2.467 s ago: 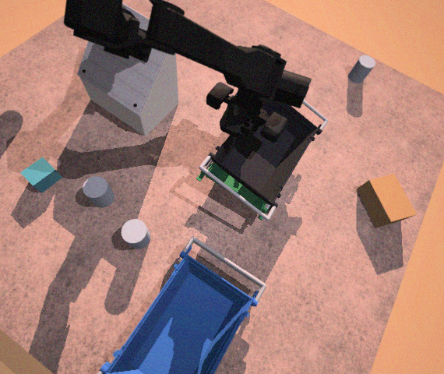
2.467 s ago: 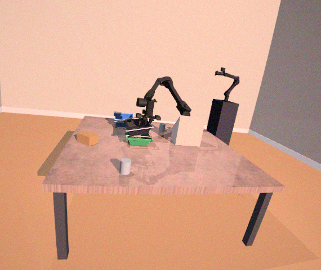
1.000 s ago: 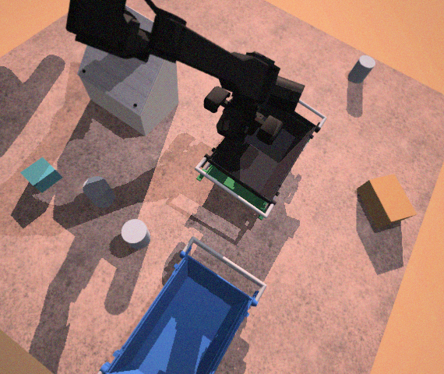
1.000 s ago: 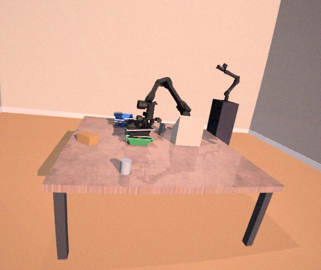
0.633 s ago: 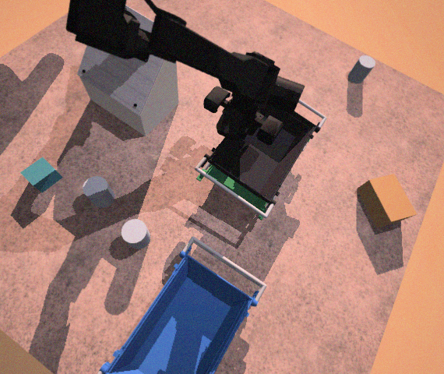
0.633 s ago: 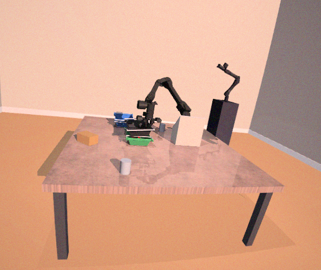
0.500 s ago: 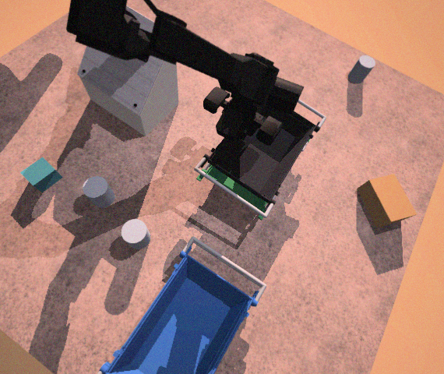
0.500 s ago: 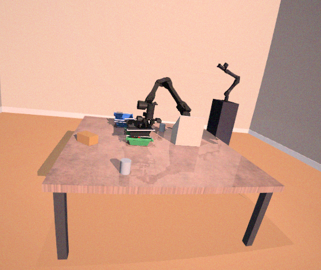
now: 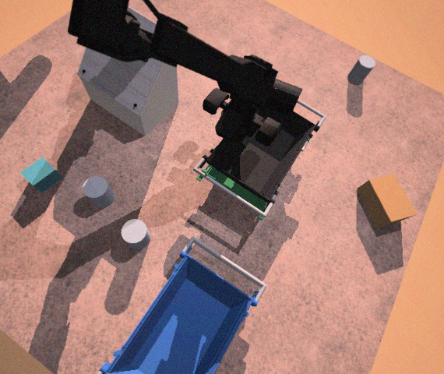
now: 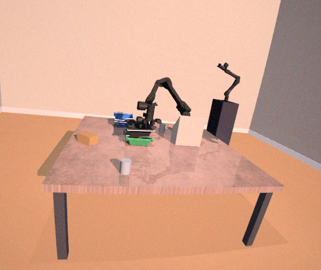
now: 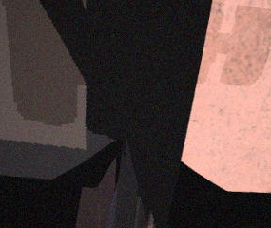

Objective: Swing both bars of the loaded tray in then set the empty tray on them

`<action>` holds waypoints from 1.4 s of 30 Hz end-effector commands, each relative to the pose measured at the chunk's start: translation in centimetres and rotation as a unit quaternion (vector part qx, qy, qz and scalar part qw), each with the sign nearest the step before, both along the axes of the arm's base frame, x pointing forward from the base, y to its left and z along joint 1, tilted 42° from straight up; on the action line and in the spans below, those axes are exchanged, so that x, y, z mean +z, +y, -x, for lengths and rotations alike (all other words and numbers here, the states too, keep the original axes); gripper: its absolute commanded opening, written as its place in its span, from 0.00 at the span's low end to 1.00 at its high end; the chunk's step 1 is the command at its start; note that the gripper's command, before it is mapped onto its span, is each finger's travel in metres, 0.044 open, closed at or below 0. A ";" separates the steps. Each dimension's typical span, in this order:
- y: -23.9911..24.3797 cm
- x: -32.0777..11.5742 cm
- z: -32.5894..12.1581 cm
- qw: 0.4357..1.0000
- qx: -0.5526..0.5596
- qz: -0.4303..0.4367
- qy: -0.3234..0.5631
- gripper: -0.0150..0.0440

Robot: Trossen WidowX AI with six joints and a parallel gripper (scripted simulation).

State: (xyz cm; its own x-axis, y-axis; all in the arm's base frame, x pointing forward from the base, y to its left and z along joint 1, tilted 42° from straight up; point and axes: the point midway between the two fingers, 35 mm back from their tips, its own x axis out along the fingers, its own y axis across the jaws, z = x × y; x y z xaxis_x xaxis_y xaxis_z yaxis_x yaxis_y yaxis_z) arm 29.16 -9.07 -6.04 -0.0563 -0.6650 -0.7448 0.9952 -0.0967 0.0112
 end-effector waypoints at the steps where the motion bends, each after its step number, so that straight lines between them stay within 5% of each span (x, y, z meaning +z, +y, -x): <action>1: -0.3 -0.2 0.4 1.000 -0.004 -0.001 0.008 0.25; 26: -0.3 -0.2 0.4 1.000 -0.004 -0.001 0.008 0.25; 42: -0.3 -0.2 0.4 1.000 -0.004 -0.001 0.008 0.65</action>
State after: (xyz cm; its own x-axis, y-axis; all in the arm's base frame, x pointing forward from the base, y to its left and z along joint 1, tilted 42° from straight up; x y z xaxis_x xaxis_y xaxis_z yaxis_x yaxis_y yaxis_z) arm 28.81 -9.39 -6.25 -0.0708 -0.6643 -0.7441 0.9942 -0.1075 0.0013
